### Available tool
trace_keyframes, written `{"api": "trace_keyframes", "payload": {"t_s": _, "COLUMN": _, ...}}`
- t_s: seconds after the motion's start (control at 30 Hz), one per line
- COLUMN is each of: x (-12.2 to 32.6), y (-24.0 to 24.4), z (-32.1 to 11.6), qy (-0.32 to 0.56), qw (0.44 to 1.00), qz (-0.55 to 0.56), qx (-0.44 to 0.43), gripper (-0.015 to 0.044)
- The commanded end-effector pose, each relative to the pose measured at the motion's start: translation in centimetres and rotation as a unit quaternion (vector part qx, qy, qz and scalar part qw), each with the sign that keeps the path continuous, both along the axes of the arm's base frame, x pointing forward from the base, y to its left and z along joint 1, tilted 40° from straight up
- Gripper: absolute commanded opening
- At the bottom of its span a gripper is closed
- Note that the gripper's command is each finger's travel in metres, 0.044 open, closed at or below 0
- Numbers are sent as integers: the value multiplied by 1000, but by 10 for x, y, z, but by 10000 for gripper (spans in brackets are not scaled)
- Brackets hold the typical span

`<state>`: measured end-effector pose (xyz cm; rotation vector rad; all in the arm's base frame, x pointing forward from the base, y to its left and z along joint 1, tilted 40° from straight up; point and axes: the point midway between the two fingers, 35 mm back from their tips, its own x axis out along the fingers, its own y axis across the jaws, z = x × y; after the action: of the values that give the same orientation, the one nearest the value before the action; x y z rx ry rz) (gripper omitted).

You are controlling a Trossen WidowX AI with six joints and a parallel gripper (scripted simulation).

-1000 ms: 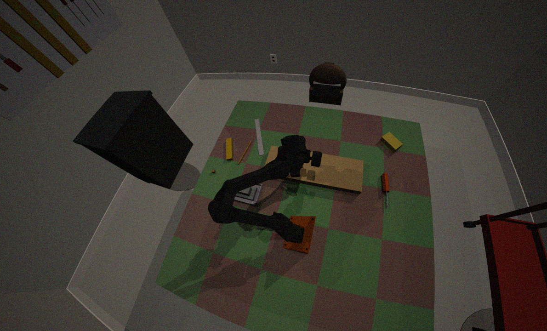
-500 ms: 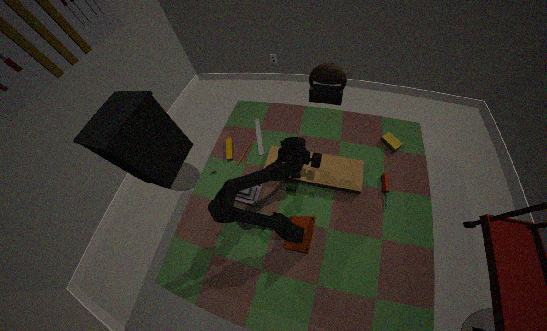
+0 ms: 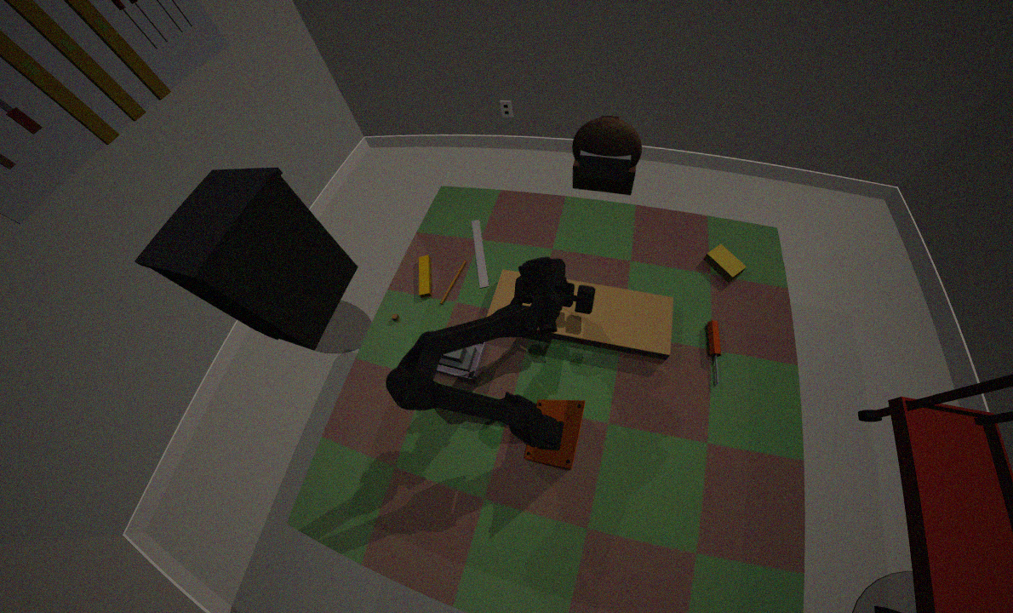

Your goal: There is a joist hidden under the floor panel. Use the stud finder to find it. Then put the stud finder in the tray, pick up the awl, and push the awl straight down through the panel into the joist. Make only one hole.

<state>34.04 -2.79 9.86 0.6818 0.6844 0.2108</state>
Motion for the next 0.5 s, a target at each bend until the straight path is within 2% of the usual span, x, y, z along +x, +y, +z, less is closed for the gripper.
{"api": "trace_keyframes", "payload": {"t_s": 0.0, "x": 0, "y": 4, "z": -7, "qy": 3, "qw": 1000, "qz": -3, "qx": 1, "gripper": 0}}
{"api": "trace_keyframes", "payload": {"t_s": 0.47, "x": 0, "y": 17, "z": -22, "qy": 2, "qw": 1000, "qz": -3, "qx": 2, "gripper": 0}}
